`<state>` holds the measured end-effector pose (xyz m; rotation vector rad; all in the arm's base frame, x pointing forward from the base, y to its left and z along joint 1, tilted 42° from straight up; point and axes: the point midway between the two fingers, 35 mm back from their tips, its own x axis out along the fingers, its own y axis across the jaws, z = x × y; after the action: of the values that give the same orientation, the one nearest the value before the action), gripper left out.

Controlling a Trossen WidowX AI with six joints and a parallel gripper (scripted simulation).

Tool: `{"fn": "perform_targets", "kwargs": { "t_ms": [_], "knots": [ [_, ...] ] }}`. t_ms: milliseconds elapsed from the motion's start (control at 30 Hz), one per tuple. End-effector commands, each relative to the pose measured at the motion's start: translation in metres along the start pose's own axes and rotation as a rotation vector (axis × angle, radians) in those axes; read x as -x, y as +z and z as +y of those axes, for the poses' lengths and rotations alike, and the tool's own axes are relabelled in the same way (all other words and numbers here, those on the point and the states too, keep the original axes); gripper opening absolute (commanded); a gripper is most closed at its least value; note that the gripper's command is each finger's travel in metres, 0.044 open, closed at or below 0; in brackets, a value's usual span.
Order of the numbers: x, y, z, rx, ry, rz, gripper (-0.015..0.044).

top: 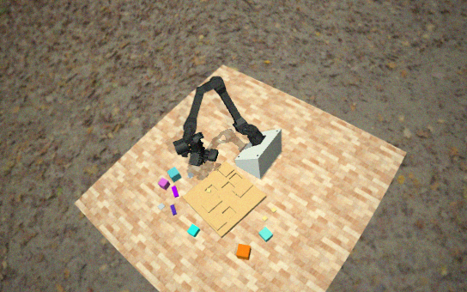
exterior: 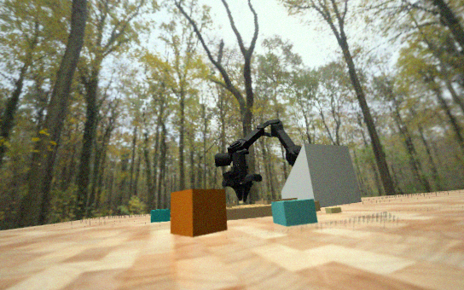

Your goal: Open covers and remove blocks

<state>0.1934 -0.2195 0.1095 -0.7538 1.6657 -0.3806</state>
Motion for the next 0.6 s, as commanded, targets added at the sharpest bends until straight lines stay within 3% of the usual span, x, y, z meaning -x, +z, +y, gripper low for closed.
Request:
{"fn": "perform_targets", "kwargs": {
  "t_ms": [0, 567],
  "knots": [
    [-0.007, 0.000, 0.001, 0.006, 0.001, -0.003, 0.0080],
    [-0.032, -0.005, 0.002, 0.008, -0.006, 0.000, 0.0080]
  ]
}}
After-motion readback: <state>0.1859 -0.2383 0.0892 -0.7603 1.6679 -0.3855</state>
